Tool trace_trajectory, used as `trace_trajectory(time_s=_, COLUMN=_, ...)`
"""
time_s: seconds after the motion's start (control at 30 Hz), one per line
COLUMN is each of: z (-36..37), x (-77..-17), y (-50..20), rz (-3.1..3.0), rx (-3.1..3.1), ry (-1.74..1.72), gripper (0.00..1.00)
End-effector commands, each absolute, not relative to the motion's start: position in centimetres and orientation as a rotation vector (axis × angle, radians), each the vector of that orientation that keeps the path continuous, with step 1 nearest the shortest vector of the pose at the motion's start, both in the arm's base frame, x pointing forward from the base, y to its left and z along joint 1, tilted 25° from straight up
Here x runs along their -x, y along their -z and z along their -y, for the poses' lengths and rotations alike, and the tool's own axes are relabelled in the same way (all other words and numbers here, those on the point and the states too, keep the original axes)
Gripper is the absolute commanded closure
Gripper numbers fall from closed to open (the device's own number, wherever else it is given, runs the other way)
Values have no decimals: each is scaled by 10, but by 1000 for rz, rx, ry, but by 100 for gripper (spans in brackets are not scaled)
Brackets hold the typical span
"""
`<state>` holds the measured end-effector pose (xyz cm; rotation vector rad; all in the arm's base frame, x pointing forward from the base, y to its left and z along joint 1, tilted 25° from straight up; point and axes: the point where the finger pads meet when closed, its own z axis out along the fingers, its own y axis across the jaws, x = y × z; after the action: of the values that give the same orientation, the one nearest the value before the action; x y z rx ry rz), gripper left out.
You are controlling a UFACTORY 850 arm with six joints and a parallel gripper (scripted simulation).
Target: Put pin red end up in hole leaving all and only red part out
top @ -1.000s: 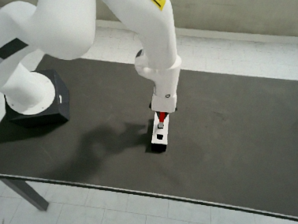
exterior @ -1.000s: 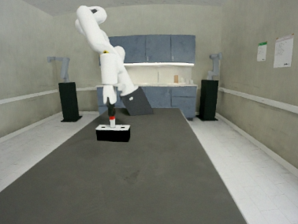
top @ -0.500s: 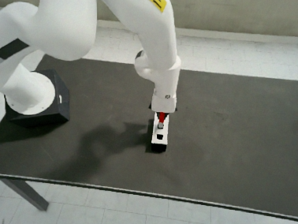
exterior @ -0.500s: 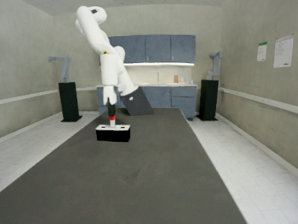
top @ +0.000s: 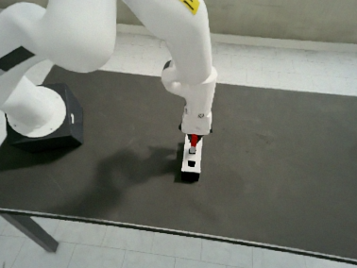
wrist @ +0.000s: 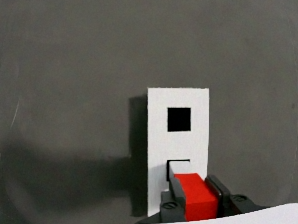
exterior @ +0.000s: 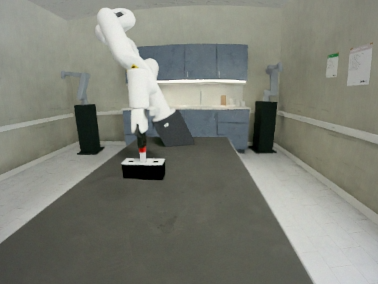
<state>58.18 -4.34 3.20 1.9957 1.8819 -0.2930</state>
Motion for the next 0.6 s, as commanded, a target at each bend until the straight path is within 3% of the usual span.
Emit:
trace_trajectory(time_s=0.0, z=43, x=-583, y=-33, rz=-1881, rx=-1995, ry=291, gripper=100)
trace_trajectory(time_s=0.57, z=46, x=-581, y=-29, rz=-1881, rx=-1996, ry=291, gripper=100)
